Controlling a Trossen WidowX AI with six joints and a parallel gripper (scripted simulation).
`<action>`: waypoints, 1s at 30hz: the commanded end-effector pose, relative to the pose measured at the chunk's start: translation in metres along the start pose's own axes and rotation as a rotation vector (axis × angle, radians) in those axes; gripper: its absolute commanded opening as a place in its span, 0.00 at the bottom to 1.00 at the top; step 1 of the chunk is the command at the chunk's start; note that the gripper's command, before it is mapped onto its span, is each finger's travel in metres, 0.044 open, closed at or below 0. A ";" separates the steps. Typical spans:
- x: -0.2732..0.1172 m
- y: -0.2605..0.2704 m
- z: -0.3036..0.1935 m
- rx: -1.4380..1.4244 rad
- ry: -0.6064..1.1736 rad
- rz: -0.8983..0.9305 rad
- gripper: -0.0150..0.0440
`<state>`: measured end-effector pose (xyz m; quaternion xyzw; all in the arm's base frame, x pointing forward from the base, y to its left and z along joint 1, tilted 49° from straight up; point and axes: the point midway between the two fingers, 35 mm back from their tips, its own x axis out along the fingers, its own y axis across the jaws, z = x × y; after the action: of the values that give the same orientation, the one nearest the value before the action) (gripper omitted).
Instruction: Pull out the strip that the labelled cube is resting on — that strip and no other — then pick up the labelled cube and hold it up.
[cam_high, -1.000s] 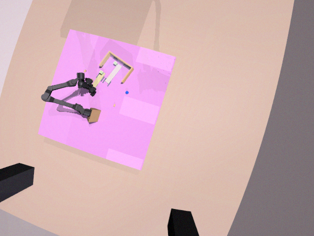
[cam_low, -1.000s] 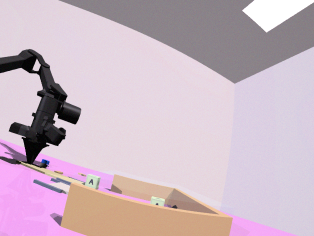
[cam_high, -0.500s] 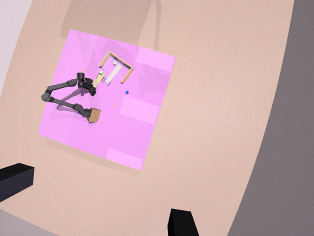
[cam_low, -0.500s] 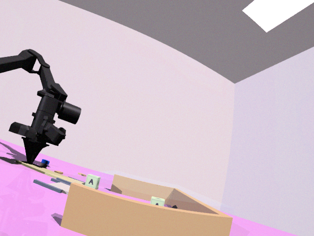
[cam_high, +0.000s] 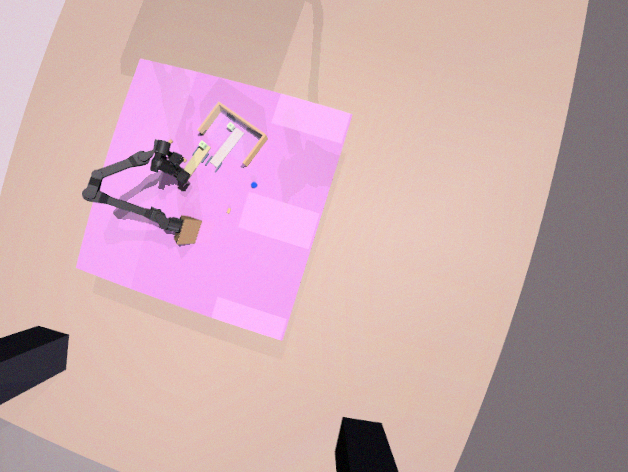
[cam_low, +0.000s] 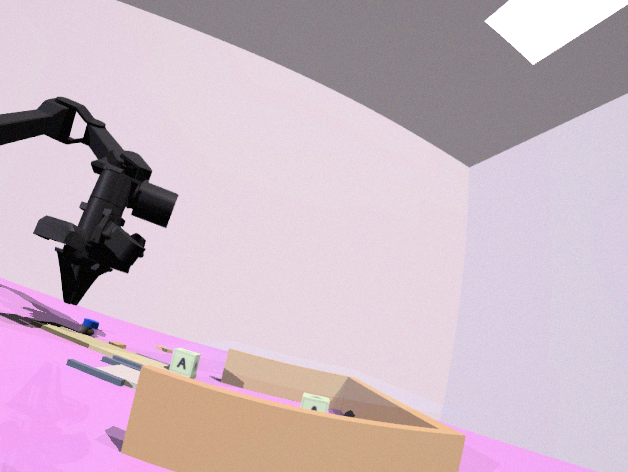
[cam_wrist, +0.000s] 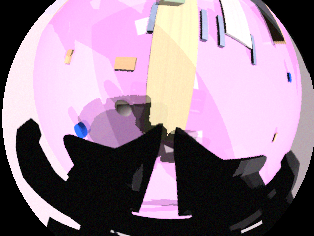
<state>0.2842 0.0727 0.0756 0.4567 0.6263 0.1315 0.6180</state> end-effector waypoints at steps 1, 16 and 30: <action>-0.002 0.000 0.016 0.011 0.003 0.005 0.52; -0.008 0.001 0.065 0.009 0.001 0.005 1.00; -0.014 0.006 0.110 0.006 -0.001 0.005 1.00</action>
<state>0.3709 0.0270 0.0683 0.4586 0.6258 0.1283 0.6178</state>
